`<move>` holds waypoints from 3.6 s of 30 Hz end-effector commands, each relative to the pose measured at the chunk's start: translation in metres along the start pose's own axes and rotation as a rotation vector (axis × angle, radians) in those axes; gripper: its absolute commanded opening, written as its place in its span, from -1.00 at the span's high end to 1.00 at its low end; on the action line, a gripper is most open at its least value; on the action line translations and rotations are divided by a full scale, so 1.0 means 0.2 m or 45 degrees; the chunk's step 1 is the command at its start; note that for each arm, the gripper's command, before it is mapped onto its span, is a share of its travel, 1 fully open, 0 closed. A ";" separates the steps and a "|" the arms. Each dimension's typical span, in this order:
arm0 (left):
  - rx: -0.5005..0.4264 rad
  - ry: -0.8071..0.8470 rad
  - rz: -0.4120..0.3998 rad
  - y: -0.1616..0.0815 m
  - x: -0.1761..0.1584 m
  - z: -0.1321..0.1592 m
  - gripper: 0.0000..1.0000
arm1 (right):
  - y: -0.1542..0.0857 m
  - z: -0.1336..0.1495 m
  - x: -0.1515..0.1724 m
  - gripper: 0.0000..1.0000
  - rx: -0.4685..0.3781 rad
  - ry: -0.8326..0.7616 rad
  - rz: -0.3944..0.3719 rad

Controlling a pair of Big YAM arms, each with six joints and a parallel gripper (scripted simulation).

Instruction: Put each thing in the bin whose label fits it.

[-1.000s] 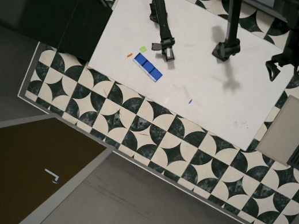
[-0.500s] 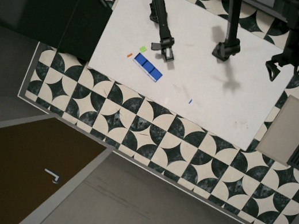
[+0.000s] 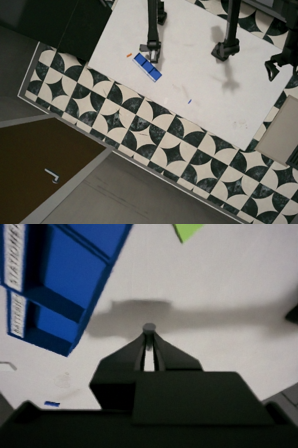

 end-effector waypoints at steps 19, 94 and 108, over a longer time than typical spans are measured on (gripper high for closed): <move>-0.053 0.012 0.014 -0.11 -0.02 -0.03 -1.00 | -0.09 -0.60 0.28 0.81 0.009 0.572 -0.049; -0.053 0.012 0.014 -0.11 -0.02 -0.03 -1.00 | 0.20 -0.65 0.24 0.43 0.011 0.797 -0.052; -0.053 0.012 0.014 -0.11 -0.02 -0.03 -1.00 | 0.18 -0.66 0.20 0.43 0.009 0.803 -0.043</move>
Point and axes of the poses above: on each arm, the point where the finger pads meet when closed, its own y axis out along the fingers, its own x axis across the jaws, z = x × y, the point moved 4 cm from there along -y, back along the fingers, and after that the axes turned 3 degrees about -y, right-handed, at the moved point
